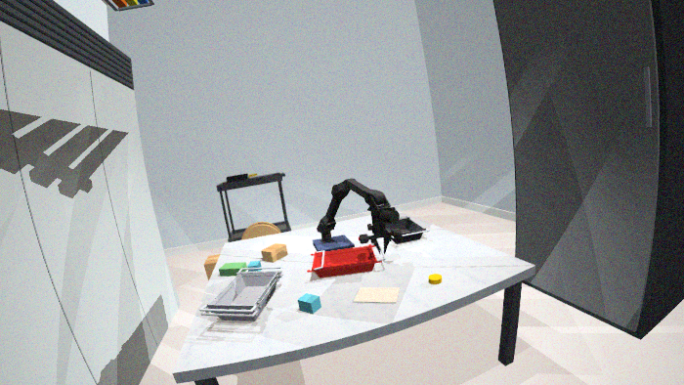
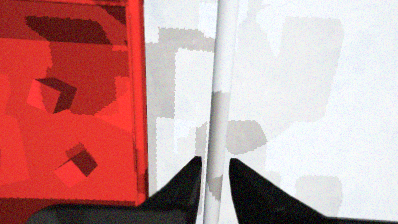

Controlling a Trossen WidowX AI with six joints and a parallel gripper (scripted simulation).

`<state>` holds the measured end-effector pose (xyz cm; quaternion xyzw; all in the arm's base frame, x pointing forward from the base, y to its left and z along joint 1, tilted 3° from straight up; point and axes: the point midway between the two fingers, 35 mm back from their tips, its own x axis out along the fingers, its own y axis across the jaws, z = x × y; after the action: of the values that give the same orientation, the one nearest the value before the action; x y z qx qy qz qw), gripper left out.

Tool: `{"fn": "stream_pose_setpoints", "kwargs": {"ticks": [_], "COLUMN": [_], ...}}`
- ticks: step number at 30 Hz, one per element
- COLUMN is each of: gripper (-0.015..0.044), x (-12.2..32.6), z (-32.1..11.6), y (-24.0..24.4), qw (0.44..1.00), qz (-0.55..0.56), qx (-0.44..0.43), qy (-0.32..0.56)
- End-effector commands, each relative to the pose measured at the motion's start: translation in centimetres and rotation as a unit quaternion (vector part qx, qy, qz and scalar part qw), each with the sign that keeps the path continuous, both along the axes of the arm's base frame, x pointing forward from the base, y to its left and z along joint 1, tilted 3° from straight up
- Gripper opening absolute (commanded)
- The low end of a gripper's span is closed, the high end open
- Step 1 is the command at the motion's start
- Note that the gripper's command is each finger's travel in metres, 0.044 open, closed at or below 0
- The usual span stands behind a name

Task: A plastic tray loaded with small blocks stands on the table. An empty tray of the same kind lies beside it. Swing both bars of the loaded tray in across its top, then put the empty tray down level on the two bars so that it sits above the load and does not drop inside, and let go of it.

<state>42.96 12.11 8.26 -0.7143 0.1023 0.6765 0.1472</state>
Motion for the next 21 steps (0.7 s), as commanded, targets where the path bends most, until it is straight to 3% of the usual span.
{"fn": "stream_pose_setpoints", "kwargs": {"ticks": [1, 21], "gripper": [0.0082, 0.0082], "x": [-0.1, -1.1], "z": [-0.8, 2.2], "y": [-0.1, -2.5], "qw": [1.0, 1.0], "qz": [0.002, 0.002], "qx": [-0.003, -0.004], "qy": [0.003, 0.004]}}
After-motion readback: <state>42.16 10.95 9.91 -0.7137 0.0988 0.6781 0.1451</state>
